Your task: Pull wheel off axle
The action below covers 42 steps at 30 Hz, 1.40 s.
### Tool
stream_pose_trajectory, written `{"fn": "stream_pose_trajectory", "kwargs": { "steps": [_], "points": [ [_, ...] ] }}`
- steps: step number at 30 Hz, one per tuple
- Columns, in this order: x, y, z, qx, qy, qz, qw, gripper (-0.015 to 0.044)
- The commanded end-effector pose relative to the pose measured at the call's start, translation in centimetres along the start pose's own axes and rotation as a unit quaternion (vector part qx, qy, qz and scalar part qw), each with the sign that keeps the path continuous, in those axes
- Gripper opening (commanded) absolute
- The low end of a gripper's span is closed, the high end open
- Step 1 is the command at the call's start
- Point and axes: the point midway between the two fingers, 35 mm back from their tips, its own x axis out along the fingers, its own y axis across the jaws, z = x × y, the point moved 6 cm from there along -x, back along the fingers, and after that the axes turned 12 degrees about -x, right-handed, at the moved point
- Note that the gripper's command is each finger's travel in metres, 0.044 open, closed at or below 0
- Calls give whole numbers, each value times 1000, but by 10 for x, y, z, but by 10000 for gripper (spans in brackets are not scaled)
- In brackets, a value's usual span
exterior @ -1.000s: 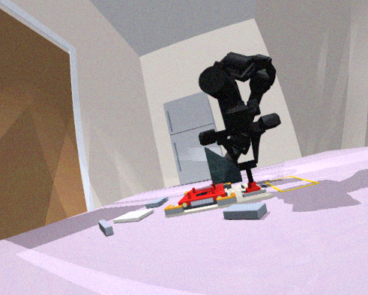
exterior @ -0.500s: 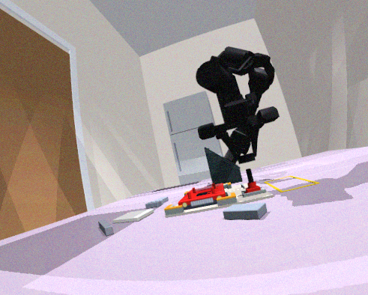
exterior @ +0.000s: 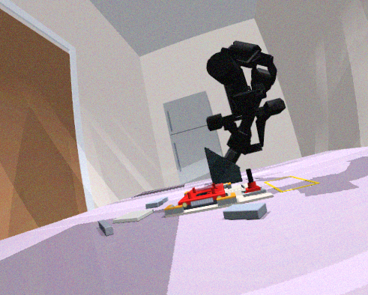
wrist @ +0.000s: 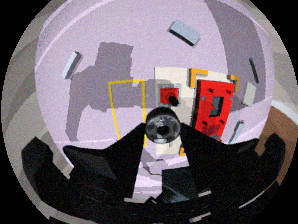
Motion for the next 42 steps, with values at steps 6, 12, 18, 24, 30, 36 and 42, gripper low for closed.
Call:
{"fn": "stream_pose_trajectory", "kwargs": {
  "steps": [6,12,18,24,30,36,42],
  "points": [
    [-3,34,-11,2,-2,2,1000,0],
    [-5,56,-20,1,-2,1,1000,0],
    [-5,76,-30,0,-3,2,1000,0],
    [0,78,-31,0,-3,2,1000,0],
    [15,78,-31,0,-3,2,1000,0],
    [39,77,-28,0,-3,1,1000,0],
    [74,77,-28,0,-4,2,1000,0]
  ]
}}
